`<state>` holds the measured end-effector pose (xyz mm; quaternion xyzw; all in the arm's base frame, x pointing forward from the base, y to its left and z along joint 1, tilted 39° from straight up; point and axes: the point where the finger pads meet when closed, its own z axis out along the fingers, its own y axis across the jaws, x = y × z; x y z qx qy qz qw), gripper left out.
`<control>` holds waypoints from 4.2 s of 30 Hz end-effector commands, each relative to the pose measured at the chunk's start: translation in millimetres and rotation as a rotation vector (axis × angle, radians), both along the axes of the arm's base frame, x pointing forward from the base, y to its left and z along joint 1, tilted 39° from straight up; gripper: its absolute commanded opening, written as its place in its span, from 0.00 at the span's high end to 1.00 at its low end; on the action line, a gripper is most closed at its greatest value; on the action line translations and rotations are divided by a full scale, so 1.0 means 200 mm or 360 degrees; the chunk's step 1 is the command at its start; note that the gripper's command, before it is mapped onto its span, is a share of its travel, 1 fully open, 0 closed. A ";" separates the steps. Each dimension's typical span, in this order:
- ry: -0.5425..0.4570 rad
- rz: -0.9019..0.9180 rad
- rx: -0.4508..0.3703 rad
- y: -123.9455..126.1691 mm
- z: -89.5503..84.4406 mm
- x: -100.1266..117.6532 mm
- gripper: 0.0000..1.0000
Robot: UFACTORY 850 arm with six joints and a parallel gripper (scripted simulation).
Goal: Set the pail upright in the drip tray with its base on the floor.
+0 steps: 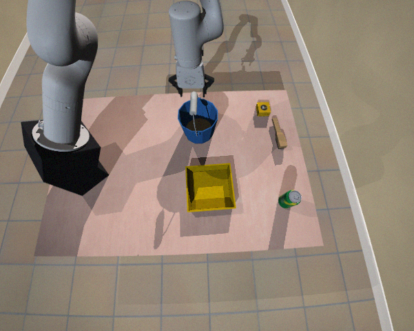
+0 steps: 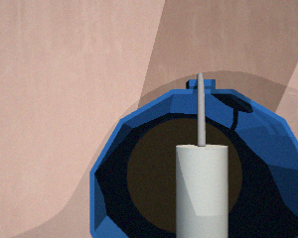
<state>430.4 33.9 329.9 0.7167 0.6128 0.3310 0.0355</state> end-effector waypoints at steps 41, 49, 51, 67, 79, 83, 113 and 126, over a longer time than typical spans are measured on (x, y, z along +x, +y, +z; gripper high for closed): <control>-0.0004 0.0000 0.0000 0.11 -0.25 0.17 0.00; -0.0004 0.0000 0.0000 0.11 -0.25 0.17 0.00; -0.0004 0.0000 0.0000 0.11 -0.25 0.17 0.00; -0.0004 0.0000 0.0000 0.11 -0.25 0.17 1.00; -0.0004 0.0000 0.0000 0.11 -0.25 0.17 1.00; -0.0004 0.0000 0.0000 0.11 -0.25 0.17 1.00; -0.0004 0.0000 0.0000 0.10 -0.22 0.15 1.00; -0.0004 0.0000 0.0000 0.08 -0.17 0.12 1.00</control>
